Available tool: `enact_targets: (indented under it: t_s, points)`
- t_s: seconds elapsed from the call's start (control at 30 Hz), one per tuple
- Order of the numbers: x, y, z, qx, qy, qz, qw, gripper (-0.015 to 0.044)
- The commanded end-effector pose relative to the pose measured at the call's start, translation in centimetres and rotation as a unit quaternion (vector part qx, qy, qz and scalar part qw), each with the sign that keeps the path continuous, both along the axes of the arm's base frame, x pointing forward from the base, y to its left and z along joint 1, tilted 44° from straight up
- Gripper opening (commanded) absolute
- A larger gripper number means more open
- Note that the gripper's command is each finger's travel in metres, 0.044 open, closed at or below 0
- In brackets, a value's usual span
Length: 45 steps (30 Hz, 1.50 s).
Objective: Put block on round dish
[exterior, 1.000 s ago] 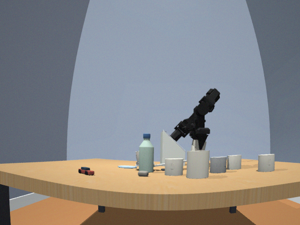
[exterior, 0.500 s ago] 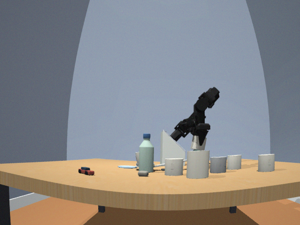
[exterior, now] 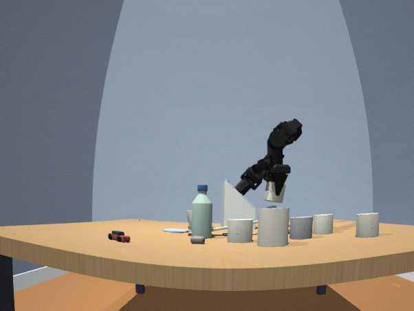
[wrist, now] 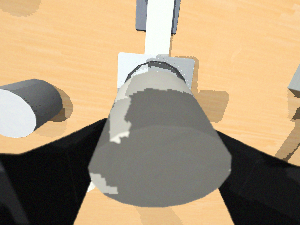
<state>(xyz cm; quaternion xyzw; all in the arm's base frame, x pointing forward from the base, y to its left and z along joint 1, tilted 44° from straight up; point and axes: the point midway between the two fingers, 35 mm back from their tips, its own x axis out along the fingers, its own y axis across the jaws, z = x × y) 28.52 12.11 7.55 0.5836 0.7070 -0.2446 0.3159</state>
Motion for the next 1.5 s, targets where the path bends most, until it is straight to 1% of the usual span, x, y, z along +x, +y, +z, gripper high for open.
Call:
enact_targets:
  t_s: [0.0,0.8,1.47]
  points:
    - [0.2,-0.4,0.5,0.002,-0.004,-0.001,1.0,0.0]
    - [0.0,-2.4,2.9,0.005,-0.003,0.0,1.0,0.0]
    - [-0.1,-2.1,2.5,0.005,0.001,0.0,1.0,0.0]
